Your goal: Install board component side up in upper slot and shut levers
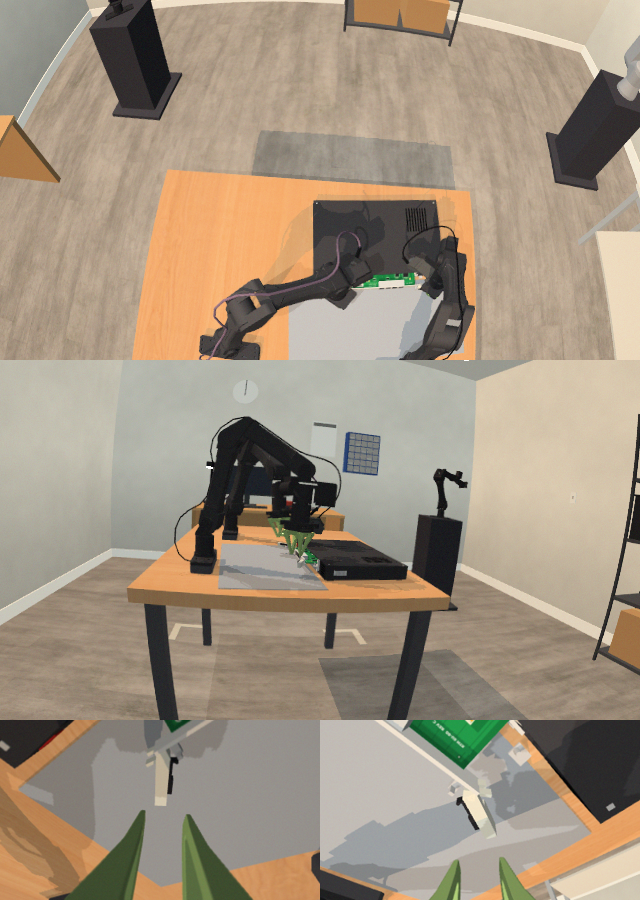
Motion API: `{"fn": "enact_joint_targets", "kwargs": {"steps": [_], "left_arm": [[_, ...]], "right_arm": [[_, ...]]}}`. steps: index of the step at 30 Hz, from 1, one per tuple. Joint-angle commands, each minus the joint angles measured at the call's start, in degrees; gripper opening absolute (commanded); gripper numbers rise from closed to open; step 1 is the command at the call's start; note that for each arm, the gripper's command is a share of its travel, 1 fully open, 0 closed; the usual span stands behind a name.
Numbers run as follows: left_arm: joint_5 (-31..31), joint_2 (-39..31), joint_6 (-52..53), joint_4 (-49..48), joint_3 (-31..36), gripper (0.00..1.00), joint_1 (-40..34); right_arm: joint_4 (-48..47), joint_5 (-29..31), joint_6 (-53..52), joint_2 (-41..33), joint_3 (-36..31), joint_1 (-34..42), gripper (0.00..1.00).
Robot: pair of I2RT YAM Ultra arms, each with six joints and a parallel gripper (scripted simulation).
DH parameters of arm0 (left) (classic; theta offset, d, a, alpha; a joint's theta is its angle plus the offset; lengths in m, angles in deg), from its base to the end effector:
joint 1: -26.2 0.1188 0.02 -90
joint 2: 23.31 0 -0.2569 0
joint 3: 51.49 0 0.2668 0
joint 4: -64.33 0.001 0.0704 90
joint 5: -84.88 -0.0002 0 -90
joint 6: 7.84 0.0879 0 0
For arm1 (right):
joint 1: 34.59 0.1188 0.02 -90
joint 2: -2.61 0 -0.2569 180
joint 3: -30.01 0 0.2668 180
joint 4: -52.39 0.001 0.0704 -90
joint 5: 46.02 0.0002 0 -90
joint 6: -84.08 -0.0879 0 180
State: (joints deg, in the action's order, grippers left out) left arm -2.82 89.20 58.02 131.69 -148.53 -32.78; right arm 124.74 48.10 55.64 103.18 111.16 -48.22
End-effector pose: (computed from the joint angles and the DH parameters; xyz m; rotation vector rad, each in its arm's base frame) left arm 0.2075 -0.3362 0.1279 0.9006 2.8829 -0.0802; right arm 0.3036 -0.0791 0.1246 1.2496 -2.8071 0.0586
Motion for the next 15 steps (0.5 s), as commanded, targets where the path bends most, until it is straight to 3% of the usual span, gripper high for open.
{"fn": "enact_joint_targets", "kwargs": {"steps": [1, 7, 15], "left_arm": [[-1.54, 3.19, -1.96, 6.53, -4.79, 0.32, 1.1], [-2.0, 6.32, -2.29, 8.04, -8.44, 0.32, 1.47], [-1.5, 6.39, -1.85, 8.17, -8.69, 0.32, 1.49]], "right_arm": [[-2.76, -2.19, 12.45, -2.32, -0.85, -0.61, 0.32], [-4.82, -4.36, 20.44, 0.1, -0.76, -1.44, 0.32], [-4.09, -4.4, 20.59, 0.8, -0.73, -1.7, 0.32]]}}
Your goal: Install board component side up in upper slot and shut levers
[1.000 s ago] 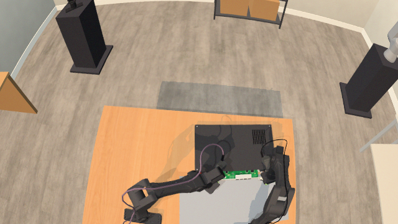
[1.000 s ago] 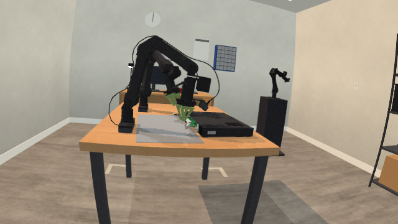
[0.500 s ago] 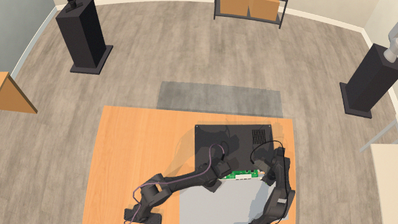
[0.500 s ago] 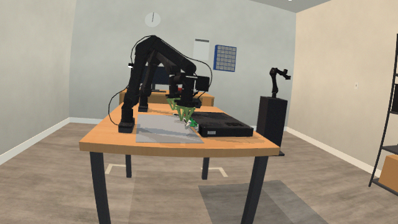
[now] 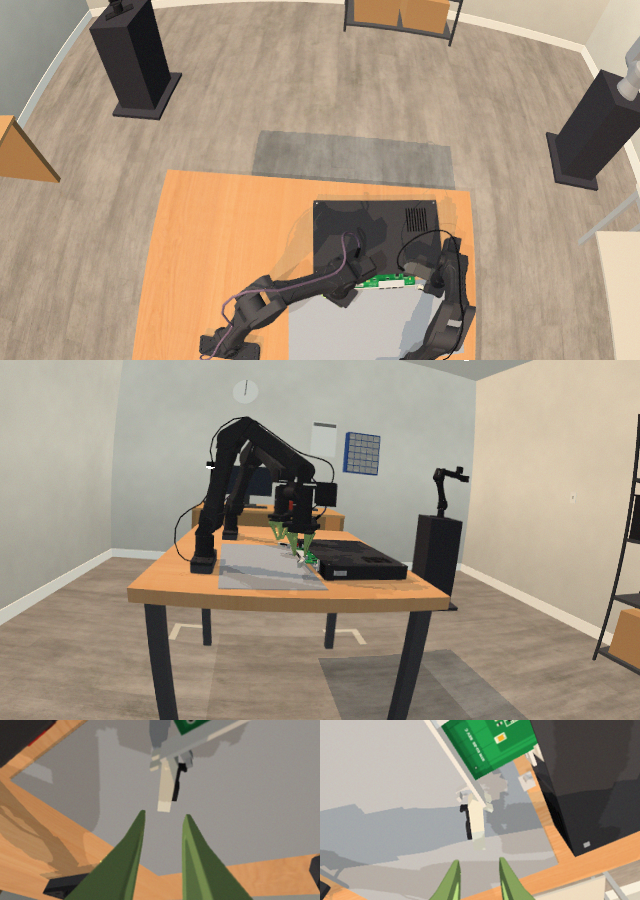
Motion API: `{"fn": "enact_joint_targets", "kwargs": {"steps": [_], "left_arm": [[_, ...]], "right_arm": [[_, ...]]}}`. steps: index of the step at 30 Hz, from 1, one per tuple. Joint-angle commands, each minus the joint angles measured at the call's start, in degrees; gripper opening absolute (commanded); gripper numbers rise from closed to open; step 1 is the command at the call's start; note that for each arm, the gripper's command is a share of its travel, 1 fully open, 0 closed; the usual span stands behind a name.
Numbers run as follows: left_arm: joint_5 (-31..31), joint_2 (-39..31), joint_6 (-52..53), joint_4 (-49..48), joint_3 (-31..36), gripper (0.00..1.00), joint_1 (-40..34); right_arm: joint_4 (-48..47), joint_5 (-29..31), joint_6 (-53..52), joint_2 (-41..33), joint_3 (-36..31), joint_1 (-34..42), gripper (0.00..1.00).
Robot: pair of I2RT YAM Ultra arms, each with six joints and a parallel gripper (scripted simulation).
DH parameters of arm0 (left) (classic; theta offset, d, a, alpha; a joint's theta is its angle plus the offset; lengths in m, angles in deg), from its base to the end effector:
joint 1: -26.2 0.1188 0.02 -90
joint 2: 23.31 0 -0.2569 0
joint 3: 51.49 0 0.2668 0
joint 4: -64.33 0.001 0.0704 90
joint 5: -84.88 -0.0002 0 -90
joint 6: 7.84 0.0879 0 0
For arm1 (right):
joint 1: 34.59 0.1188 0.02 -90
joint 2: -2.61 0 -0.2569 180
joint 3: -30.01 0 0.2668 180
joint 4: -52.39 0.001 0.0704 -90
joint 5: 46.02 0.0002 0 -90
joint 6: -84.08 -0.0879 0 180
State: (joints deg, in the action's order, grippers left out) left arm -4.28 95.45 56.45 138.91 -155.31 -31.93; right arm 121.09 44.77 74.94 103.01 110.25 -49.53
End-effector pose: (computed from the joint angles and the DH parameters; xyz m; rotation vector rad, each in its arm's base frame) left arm 0.2145 -0.3406 0.1169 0.8724 3.0013 0.0083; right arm 0.3089 -0.0826 0.1213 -1.7072 2.6333 -0.0377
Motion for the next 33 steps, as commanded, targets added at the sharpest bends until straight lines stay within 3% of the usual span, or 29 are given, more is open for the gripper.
{"fn": "enact_joint_targets", "kwargs": {"steps": [1, 23, 24, 31, 32, 33], "left_arm": [[-0.19, 0.4, -0.66, 1.44, -1.16, 0.32, 0.66], [-0.13, 2.24, 0.27, -4.92, 2.58, 0.32, 0.93], [-0.13, 2.25, 0.27, -4.92, 2.57, 0.32, 0.93], [-0.13, 2.28, 0.26, -4.93, 2.54, 0.32, 0.93], [-0.04, 1.79, 0.03, -4.22, 1.88, 0.23, 0.58], [-0.04, 1.79, 0.03, -4.22, 1.88, 0.23, 0.58]], "right_arm": [[-0.44, -1.08, 1.3, 0.98, 0.19, -0.39, 0.32], [-7.15, -1.57, 0.83, 3.57, -3.37, 0.64, 0.32], [-7.16, -1.57, 0.83, 3.58, -3.21, 0.64, 0.23], [-6.83, -1.57, 0.83, 3.44, -3.2, 0.64, 0.19], [-6.83, -1.57, 0.83, 3.44, -3.2, 0.64, 0.18], [-6.83, -1.57, 0.83, 3.44, -3.2, 0.64, 0.16]]}}
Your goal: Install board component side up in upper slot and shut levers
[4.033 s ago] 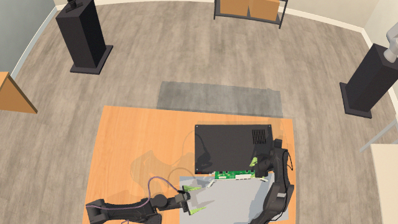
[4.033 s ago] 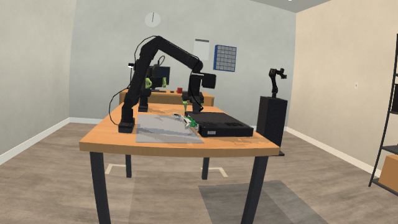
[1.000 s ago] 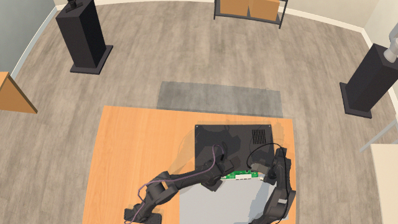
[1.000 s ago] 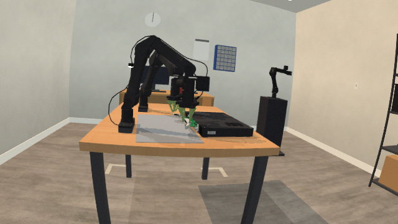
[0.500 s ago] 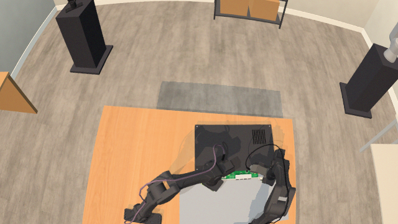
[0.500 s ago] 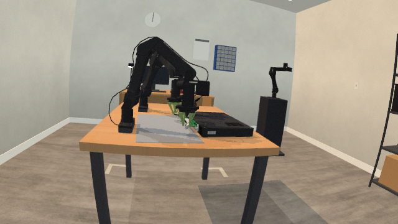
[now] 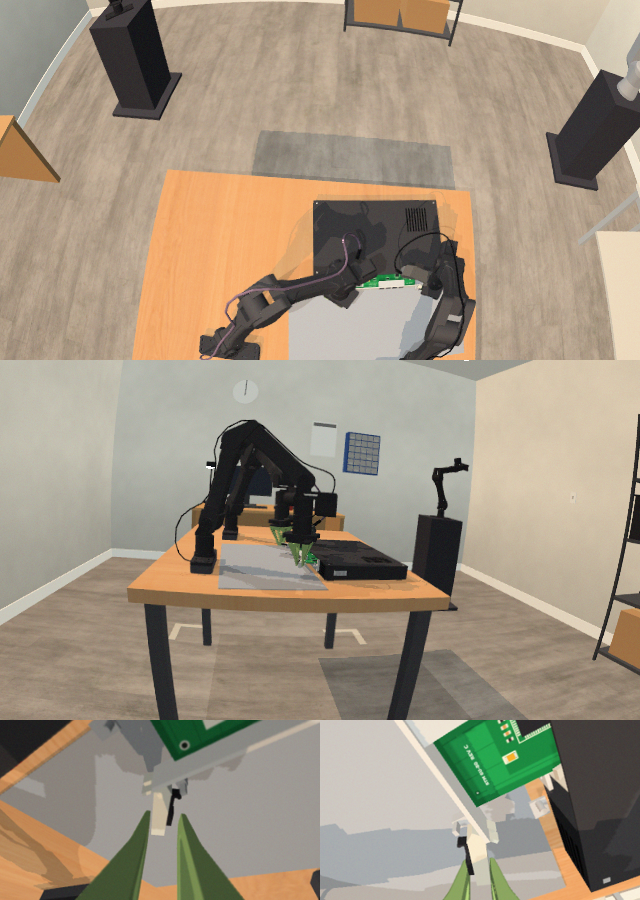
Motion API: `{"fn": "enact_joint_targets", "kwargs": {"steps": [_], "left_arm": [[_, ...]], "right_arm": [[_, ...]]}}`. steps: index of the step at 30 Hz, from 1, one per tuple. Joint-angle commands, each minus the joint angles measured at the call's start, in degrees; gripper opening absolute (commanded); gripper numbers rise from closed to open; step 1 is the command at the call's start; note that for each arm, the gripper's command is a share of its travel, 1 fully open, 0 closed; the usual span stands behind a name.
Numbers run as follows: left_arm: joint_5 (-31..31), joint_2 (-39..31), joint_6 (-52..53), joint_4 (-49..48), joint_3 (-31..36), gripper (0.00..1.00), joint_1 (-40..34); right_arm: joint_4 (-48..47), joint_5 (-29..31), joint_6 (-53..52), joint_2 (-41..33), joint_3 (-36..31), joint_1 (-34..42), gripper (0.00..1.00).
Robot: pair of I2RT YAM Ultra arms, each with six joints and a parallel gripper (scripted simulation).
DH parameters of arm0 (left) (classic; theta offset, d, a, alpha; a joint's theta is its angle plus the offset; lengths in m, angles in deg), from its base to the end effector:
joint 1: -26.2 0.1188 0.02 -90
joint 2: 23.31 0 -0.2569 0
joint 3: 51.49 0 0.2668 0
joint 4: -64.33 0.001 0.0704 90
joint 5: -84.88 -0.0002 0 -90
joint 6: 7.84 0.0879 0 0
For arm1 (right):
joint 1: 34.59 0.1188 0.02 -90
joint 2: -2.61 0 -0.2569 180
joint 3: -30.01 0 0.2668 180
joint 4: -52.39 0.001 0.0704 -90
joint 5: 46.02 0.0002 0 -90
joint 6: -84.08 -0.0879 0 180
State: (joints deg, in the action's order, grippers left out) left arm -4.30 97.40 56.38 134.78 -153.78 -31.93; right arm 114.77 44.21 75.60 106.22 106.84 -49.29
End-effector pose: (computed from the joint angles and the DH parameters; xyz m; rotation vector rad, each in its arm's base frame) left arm 0.2169 -0.3447 0.0971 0.8682 2.9940 -0.0040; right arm 0.3104 -0.0808 0.0900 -1.7260 2.6167 -0.0213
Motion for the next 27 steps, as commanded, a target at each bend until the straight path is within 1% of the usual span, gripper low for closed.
{"fn": "enact_joint_targets", "kwargs": {"steps": [1, 2, 4, 5, 7, 11, 12, 15, 19, 20, 24, 27], "left_arm": [[-0.02, -0.16, 0.09, -0.09, 0.35, 0.23, 0.58], [-0.02, -0.16, 0.09, -0.09, 0.35, 0.19, 0.58], [-0.02, 0.49, -0.06, 0.06, 0.15, 0.19, 0.47], [-0.02, 0.49, -0.06, 0.06, 0.15, 0.15, 0.47], [-0.02, 0.49, -0.06, -0.01, 0.15, 0.15, 0.47], [-0.02, 0.63, -0.23, 0.06, -0.06, 0.09, 0.35], [-0.02, 0.63, -0.17, 0.06, -0.06, 0.08, 0.35], [-0.02, 0.63, -0.17, 0.06, -0.06, 0.06, 0.35], [-0.5, 0.76, -0.53, -0.61, -0.62, 0.0, 0.6], [-0.5, 0.76, -0.47, -0.61, -0.62, 0.03, 0.6], [-0.42, 0.01, 5.71, -0.69, 0.71, 0.03, 0.95], [-0.43, -0.07, 8.18, -0.73, 0.83, 0.03, 1.13]], "right_arm": [[-0.51, -1.0, 0.17, 0.23, 0.21, 0.4, 0.15], [-0.72, -1.0, 0.71, -0.37, -0.53, -0.02, 0.13], [-0.72, -1.0, 0.57, -0.37, -0.52, -0.03, 0.11], [-0.72, -1.0, 0.41, -0.37, -0.52, -0.03, 0.09], [-0.36, -1.0, 0.4, -0.37, -0.2, -0.03, 0.06], [-0.18, -0.52, 0.31, -0.27, 0.02, 0.0, 0.0], [-0.41, -1.0, 0.85, -0.94, -0.8, -0.45, 0.03], [-0.28, -0.99, 1.66, -0.34, -0.06, -0.48, 0.03], [0.49, -0.94, 6.88, 0.68, 1.21, -0.51, 0.03], [0.49, -0.94, 7.87, 0.78, 1.33, -0.47, 0.03], [0.52, -0.96, 10.88, 1.08, 1.74, -0.46, 0.03], [0.6, -0.97, 13.02, 1.34, 2.08, -0.44, 0.03]]}}
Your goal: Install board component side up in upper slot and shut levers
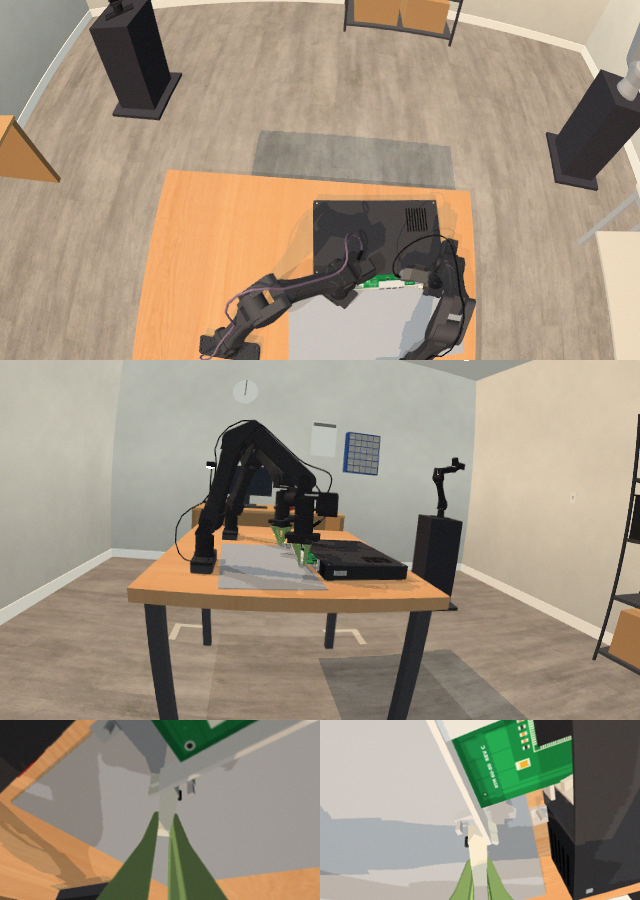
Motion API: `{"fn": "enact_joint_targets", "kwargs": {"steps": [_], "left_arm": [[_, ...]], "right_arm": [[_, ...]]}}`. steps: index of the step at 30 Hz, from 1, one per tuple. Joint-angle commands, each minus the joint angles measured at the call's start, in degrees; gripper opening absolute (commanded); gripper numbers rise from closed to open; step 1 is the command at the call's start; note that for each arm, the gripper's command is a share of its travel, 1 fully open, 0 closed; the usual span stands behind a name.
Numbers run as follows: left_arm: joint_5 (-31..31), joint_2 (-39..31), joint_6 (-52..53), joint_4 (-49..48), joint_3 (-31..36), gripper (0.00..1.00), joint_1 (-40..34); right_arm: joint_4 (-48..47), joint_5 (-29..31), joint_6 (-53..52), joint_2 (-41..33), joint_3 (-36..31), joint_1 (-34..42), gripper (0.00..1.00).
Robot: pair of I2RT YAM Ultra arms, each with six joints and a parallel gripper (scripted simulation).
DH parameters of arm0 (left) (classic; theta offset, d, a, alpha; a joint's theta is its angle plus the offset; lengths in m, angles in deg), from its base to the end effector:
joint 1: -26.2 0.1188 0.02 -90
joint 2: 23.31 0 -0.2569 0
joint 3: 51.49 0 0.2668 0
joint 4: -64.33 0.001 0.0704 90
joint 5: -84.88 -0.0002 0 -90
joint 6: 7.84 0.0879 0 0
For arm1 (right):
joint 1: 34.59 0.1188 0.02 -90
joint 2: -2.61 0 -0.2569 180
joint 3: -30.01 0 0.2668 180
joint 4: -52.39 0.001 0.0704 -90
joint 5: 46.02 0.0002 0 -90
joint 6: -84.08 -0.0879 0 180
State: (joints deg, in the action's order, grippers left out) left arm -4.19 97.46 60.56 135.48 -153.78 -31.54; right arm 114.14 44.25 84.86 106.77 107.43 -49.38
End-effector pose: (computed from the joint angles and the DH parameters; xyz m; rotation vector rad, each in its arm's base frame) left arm 0.2184 -0.3414 0.0967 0.9696 2.9721 0.0131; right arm 0.3145 -0.0824 0.0896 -1.9262 2.4661 -0.0373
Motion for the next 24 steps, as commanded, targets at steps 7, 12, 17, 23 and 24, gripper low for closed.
{"fn": "enact_joint_targets", "kwargs": {"steps": [7, 12, 17, 23, 24], "left_arm": [[-0.5, -0.33, 9.78, -1.49, 1.06, 0.03, 1.16], [-0.52, -0.71, 13.9, -1.53, 1.17, 0.03, 1.47], [-0.55, -0.94, 18.24, -1.55, 1.24, 0.03, 1.8], [-0.59, -0.98, 23.07, -1.58, 1.28, 0.03, 2.18], [-0.55, -0.96, 24.64, -1.55, 1.25, 0.03, 2.29]], "right_arm": [[1.36, -1.02, 9.07, 1.38, 2.27, -0.01, 0.03], [1.49, -1.04, 12.83, 1.82, 2.85, 0.06, 0.03], [1.62, -1.08, 15.88, 2.19, 3.35, 0.29, 0.03], [1.73, -1.11, 15.97, 2.26, 3.44, 0.27, 0.03], [1.73, -1.11, 15.98, 2.26, 3.45, 0.27, 0.03]]}}
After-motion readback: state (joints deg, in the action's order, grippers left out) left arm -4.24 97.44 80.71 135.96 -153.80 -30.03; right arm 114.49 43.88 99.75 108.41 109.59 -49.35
